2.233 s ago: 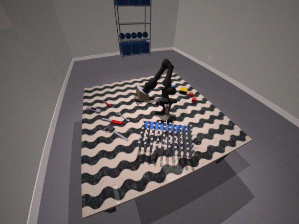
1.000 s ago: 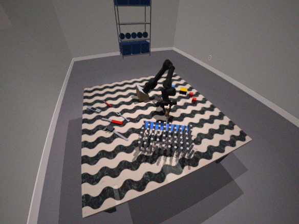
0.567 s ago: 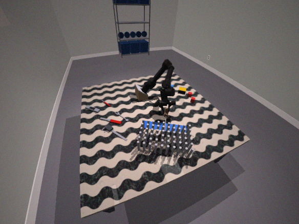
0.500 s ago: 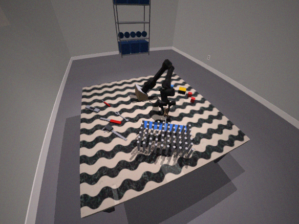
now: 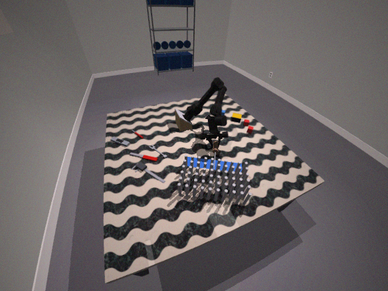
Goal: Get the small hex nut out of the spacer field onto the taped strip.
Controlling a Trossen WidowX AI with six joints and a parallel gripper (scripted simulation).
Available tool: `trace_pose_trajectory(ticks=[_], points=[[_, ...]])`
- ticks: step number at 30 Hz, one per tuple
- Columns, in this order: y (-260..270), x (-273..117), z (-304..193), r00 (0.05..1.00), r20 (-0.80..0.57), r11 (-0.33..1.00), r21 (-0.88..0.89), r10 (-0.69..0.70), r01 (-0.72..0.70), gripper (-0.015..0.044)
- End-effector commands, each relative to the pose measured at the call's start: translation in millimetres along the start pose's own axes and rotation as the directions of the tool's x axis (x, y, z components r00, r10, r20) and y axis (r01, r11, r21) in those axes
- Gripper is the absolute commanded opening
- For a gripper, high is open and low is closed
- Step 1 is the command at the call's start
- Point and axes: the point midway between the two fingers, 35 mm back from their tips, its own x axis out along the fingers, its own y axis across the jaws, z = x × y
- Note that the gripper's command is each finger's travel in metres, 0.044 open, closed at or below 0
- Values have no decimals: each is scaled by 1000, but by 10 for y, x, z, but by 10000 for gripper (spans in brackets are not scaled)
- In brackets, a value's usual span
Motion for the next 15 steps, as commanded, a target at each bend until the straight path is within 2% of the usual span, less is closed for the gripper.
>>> trace_pose_trajectory(ticks=[1, 15], points=[[33, 5, 46, 1000, 5, 1000, -10, 8, -8, 0], [34, 37, 121, 1000, 5, 1000, -11, 8, -8, 0]])
